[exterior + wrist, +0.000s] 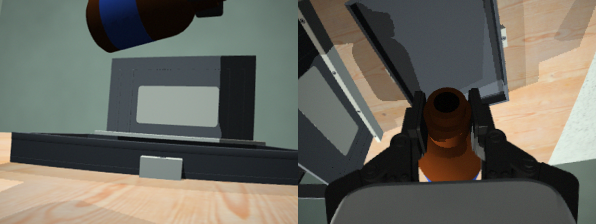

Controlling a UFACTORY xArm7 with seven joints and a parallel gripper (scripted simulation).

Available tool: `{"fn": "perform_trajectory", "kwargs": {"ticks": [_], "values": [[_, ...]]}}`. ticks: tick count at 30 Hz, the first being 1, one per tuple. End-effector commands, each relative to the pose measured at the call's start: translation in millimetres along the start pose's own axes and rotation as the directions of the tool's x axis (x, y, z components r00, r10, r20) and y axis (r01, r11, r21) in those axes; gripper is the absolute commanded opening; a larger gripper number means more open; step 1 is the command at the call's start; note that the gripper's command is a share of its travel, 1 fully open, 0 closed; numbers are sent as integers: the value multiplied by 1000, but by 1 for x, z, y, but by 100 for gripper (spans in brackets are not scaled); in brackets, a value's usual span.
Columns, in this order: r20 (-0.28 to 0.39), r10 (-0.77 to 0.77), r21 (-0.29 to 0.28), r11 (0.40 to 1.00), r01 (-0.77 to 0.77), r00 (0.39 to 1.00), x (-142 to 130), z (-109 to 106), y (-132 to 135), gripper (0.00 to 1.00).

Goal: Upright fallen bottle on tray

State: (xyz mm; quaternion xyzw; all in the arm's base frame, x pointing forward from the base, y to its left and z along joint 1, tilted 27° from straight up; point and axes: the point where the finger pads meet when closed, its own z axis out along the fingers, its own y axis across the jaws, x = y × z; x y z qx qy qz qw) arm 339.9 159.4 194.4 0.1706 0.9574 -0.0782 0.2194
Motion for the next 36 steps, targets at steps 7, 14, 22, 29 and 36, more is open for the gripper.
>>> {"fn": "perform_trajectory", "kwargs": {"ticks": [7,14,22,29,36], "values": [[2,0,-3,1000,0,1000,-1,-9,1,0],[2,0,-3,1000,0,1000,-1,-12,1,0],[2,0,-3,1000,0,1000,-1,-14,1,0],[2,0,-3,1000,0,1000,-1,-15,1,0],[2,0,-3,1000,0,1000,-1,-15,1,0]]}}
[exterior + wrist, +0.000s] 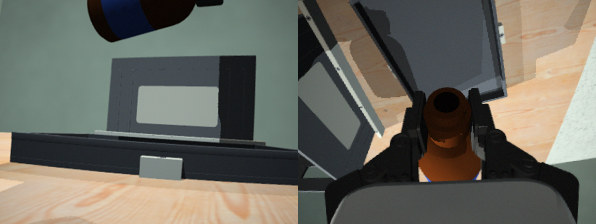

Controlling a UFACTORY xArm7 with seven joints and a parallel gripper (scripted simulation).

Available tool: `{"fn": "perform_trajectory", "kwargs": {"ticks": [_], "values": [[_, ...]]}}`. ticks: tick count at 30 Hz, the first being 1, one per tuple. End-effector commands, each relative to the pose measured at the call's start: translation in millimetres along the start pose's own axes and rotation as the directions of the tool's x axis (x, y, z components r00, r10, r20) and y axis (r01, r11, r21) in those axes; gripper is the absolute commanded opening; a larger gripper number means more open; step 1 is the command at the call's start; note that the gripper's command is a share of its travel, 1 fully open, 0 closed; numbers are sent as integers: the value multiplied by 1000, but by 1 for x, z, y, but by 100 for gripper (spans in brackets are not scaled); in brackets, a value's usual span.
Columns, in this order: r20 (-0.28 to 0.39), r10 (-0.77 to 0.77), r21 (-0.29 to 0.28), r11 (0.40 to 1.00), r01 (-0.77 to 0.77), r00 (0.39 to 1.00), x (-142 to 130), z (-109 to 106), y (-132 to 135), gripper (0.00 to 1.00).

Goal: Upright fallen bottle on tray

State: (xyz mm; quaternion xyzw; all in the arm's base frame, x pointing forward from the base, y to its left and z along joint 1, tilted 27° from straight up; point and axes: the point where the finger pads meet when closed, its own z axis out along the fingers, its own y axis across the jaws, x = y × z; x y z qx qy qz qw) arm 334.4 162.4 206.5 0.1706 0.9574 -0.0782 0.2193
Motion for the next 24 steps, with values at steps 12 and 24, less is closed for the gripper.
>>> {"fn": "perform_trajectory", "kwargs": {"ticks": [12,24], "values": [[2,-3,-3,1000,3,1000,-1,-1,1,0],[2,-99,-2,995,99,995,-1,-1,1,0]]}}
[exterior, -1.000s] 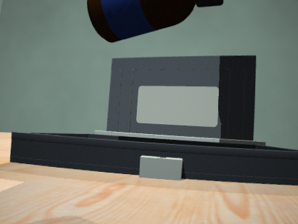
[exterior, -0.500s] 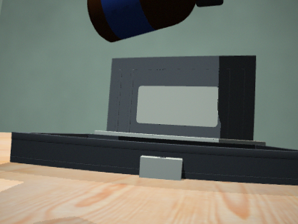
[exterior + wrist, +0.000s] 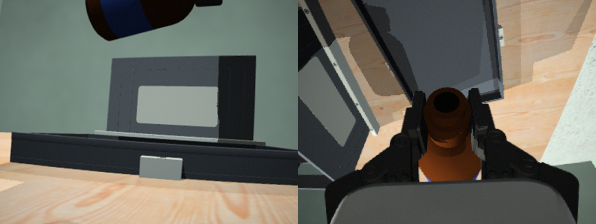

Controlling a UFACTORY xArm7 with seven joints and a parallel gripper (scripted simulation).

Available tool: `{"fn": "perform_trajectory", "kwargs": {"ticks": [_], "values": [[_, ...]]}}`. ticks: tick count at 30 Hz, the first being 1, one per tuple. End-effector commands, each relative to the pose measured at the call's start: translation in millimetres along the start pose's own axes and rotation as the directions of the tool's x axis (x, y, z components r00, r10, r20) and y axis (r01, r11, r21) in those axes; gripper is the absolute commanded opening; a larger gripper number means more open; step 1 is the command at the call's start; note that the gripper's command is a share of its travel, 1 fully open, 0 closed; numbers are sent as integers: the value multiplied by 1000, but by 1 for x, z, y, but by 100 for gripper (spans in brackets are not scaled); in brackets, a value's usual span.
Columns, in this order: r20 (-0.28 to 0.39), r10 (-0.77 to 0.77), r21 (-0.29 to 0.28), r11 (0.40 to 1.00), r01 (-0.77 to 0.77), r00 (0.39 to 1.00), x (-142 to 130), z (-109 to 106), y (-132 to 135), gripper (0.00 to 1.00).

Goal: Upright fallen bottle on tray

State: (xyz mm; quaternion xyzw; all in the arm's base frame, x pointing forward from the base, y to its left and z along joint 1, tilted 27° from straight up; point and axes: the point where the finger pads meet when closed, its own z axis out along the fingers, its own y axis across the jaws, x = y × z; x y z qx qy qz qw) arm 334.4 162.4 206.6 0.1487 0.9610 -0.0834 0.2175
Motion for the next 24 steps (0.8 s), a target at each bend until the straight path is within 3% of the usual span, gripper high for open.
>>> {"fn": "perform_trajectory", "kwargs": {"ticks": [1,13,24], "values": [[2,-69,-3,998,69,998,-1,-1,1,0],[3,-200,-3,980,200,980,-1,-1,1,0],[3,-215,-3,977,215,977,-1,-1,1,0]]}}
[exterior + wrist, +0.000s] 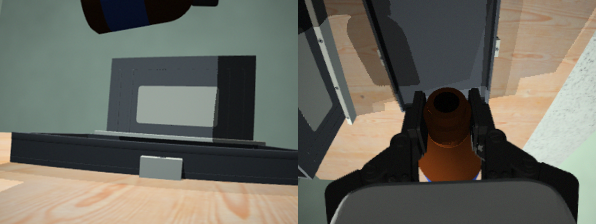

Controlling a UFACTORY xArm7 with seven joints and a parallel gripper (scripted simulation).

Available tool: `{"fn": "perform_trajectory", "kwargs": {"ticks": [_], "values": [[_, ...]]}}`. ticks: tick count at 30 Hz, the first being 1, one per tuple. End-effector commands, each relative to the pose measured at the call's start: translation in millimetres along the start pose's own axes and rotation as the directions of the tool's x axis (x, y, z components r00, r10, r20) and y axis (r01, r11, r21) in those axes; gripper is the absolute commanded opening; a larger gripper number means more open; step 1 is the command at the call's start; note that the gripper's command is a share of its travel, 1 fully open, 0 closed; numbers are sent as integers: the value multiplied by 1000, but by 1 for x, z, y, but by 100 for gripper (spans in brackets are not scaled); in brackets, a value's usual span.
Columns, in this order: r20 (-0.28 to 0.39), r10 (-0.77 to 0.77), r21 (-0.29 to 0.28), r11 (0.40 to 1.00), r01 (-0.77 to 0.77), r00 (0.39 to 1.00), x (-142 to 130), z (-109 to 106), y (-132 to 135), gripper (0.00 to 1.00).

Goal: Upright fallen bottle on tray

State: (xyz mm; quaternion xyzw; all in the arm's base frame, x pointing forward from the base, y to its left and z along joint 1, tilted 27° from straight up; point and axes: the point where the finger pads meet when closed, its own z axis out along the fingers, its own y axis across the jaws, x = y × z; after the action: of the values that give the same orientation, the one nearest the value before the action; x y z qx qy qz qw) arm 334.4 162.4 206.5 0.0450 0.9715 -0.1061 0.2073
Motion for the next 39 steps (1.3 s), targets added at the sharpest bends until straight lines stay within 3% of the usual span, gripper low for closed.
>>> {"fn": "perform_trajectory", "kwargs": {"ticks": [1,12,30,39], "values": [[3,-2,-2,1000,2,1000,-1,-1,1,0],[3,-17,-2,1000,17,1000,-1,-1,1,0],[3,-230,-2,973,230,973,-1,-1,1,0],[3,-261,-1,965,261,965,-1,-1,1,0]]}}
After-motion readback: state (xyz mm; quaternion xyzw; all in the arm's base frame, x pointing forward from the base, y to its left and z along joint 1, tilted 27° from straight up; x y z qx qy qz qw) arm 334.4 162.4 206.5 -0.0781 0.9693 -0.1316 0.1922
